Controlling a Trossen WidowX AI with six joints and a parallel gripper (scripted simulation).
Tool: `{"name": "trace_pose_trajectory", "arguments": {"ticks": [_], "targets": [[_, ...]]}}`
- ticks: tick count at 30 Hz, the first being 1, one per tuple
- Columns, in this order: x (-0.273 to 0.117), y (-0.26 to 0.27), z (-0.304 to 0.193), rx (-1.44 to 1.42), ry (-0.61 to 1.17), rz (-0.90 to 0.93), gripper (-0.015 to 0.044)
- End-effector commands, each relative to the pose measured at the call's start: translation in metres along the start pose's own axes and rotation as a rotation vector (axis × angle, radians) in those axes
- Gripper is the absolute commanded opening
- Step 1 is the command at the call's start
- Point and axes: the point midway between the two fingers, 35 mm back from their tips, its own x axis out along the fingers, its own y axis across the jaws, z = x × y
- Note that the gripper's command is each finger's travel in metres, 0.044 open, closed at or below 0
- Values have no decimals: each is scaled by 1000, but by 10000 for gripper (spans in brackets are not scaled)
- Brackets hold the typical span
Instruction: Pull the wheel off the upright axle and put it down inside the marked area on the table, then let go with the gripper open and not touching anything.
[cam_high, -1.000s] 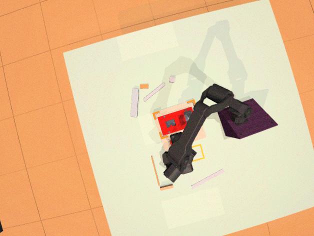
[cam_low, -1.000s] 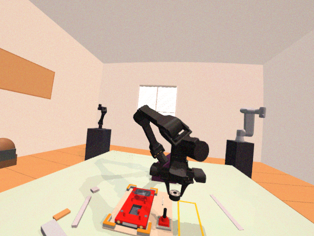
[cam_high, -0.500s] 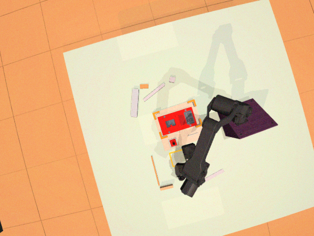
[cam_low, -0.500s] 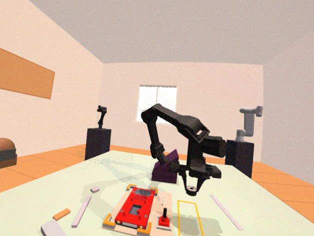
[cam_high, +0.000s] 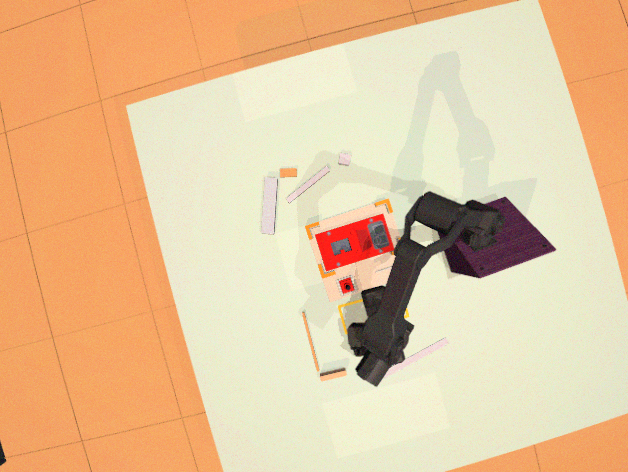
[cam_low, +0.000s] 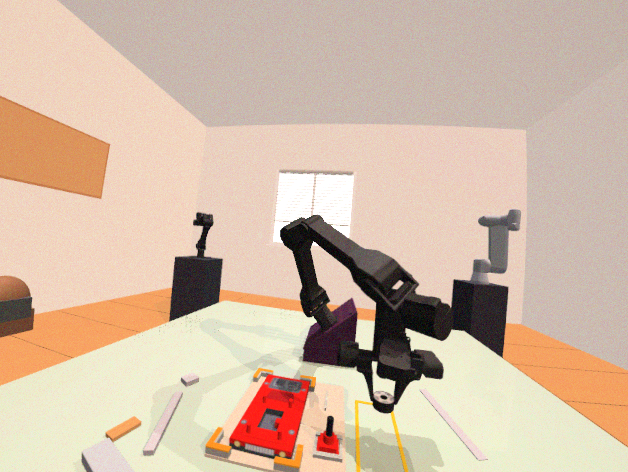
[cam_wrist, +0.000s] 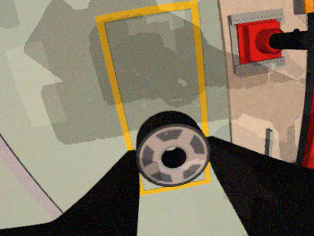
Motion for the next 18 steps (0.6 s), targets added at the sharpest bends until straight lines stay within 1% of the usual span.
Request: {"name": "trace_pose_trajectory", "arguments": {"ticks": [1, 7, 10, 18], "targets": [[24, -1, -1, -10, 5, -9, 0], [62, -3, -3, -10, 5, -12, 0], [66, -3, -4, -9, 5, -13, 0], [62, -4, -5, -2, 16, -12, 210]]}}
